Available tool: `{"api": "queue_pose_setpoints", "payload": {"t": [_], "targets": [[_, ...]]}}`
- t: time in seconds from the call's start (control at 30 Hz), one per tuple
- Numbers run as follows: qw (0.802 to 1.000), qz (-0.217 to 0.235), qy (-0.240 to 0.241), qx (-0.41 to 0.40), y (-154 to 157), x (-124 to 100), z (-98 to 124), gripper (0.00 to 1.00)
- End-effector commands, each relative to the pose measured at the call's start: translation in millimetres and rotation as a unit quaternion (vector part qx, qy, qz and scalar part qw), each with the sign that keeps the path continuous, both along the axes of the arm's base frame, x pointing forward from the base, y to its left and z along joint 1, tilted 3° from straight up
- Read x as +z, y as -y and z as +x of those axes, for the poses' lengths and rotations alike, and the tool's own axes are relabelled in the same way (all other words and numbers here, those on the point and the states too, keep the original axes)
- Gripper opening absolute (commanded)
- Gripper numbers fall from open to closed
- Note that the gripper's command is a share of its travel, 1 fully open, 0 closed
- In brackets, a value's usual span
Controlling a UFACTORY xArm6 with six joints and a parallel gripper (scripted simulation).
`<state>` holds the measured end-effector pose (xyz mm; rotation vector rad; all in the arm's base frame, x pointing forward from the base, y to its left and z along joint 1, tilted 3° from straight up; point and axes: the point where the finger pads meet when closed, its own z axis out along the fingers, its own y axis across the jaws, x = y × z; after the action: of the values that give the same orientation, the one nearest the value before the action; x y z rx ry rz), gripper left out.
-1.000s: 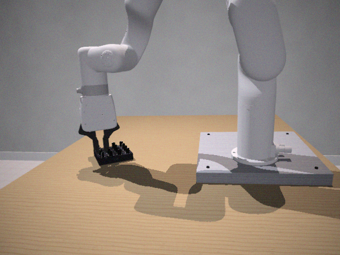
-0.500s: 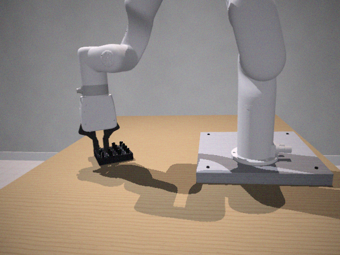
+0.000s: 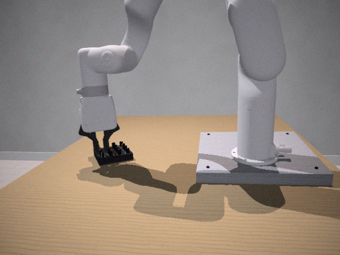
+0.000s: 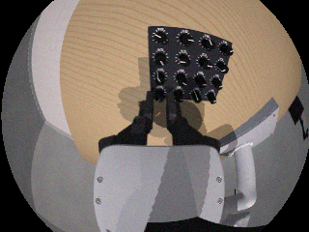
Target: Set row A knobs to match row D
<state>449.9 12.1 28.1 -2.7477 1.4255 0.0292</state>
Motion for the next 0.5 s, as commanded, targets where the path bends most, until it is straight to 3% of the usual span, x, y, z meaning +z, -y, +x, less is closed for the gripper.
{"api": "queue_pose_setpoints", "payload": {"t": [0.0, 0.47], "targets": [[1.0, 0.0, 0.002, 0.0, -0.1, -0.8, 1.5, 0.19], [1.0, 0.0, 0.002, 0.0, -0.4, -7.6, 1.6, 0.19]]}}
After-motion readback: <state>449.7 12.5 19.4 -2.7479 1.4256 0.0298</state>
